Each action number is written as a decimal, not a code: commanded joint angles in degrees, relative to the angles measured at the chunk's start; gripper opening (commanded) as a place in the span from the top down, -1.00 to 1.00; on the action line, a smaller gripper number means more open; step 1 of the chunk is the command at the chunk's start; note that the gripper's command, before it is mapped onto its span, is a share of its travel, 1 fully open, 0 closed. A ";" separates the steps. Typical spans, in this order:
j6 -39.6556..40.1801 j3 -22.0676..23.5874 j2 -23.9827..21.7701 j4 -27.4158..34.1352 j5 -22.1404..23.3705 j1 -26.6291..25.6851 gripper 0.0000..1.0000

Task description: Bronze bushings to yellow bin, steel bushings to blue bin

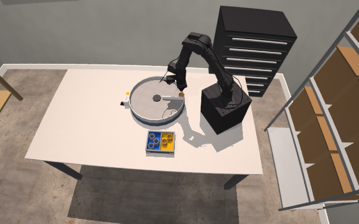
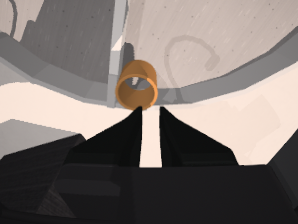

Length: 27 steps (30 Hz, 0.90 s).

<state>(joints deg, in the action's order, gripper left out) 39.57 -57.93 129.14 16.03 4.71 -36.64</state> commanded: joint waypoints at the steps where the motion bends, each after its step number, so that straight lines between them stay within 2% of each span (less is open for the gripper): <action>1: 0.36 -1.52 0.10 0.10 0.62 0.05 0.73; 27: 0.45 -1.18 0.01 0.47 0.62 -0.34 0.73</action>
<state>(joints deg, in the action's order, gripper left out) 39.66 -58.54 129.40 16.27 4.71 -36.64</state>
